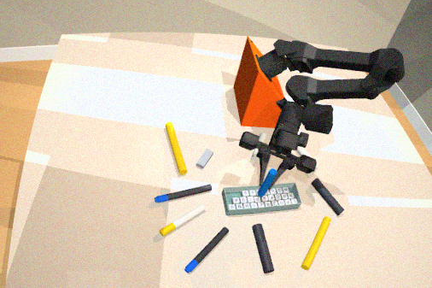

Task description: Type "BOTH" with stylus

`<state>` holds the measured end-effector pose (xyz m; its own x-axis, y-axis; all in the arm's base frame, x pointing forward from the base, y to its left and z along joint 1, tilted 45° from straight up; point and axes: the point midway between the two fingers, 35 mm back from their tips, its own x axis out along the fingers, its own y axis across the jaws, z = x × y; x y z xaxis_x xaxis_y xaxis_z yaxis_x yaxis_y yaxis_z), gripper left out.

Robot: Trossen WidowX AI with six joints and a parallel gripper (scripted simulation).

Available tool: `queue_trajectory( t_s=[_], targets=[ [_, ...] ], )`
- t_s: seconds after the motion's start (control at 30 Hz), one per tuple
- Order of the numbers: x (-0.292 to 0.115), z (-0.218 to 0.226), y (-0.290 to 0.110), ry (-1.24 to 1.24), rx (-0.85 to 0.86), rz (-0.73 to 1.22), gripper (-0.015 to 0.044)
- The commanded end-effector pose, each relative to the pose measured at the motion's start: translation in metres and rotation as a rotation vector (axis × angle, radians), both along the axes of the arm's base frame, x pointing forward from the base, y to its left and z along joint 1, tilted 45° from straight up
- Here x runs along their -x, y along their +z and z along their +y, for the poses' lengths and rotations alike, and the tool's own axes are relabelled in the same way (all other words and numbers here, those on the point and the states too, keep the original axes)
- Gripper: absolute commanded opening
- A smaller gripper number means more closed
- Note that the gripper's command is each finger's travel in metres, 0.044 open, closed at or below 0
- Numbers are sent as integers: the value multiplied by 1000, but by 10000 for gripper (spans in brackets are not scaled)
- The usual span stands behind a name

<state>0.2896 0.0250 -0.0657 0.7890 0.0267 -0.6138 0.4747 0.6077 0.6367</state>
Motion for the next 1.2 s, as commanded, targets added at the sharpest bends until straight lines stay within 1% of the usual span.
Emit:
queue_trajectory(
  t_s=[0.0, 0.5, 0.67, 0.87, 0.93, 1.17],
  targets=[
    [0, -1, 1, -4, -4, 1, 81],
    [1, -25, 25, -4, -2, -1, 81],
    [0, -25, 25, -13, -5, -6, 84],
    [0, -25, 25, -13, -5, -6, 44],
    [0, -27, 24, -12, -4, -6, 0],
    [2, -39, 17, -5, -2, -4, 0]
  ],
)
